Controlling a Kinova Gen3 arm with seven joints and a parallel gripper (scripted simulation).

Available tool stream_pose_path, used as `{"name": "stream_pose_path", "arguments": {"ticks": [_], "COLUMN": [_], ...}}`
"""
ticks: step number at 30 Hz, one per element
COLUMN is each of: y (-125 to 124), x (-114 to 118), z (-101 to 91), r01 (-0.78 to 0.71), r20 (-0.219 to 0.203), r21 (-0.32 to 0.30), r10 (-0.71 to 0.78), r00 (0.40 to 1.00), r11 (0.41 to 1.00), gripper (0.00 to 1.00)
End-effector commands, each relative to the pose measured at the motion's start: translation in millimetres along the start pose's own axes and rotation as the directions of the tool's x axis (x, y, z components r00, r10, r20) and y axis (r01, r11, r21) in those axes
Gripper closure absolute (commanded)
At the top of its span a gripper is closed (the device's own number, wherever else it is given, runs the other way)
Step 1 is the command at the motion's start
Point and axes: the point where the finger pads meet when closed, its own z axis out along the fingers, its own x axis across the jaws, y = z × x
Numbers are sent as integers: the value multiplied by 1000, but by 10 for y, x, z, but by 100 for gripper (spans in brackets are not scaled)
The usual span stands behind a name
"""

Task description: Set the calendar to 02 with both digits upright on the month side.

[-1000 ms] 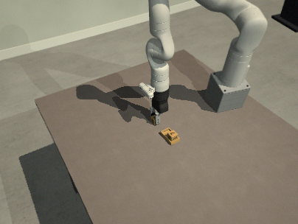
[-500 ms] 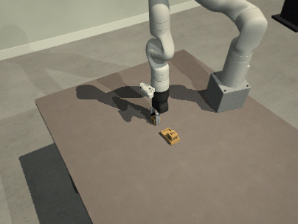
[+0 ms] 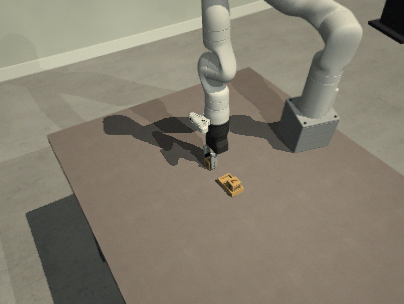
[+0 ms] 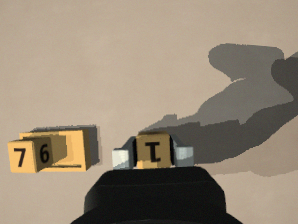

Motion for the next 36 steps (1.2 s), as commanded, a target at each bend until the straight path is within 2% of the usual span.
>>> {"name": "stream_pose_path", "arguments": {"ticks": [1, 15, 16, 20, 21, 23, 24, 26, 27, 29, 30, 36], "y": [-31, -31, -31, -31, -31, -31, -31, -31, -31, -31, -31, -31], "x": [3, 3, 3, 3, 3, 3, 3, 3, 3, 3, 3, 3], "z": [3, 3, 3, 3, 3, 3, 3, 3, 3, 3, 3, 3], "r01": [-9, -9, -9, -9, -9, -9, -9, -9, -9, -9, -9, -9], "r20": [0, 0, 0, 0, 0, 0, 0, 0, 0, 0, 0, 0], "r21": [7, 7, 7, 7, 7, 7, 7, 7, 7, 7, 7, 7], "r10": [9, 9, 9, 9, 9, 9, 9, 9, 9, 9, 9, 9], "r00": [1000, 1000, 1000, 1000, 1000, 1000, 1000, 1000, 1000, 1000, 1000, 1000], "r11": [1000, 1000, 1000, 1000, 1000, 1000, 1000, 1000, 1000, 1000, 1000, 1000], "gripper": [40, 40, 34, 34, 28, 28, 22, 22, 16, 16, 10, 10]}}
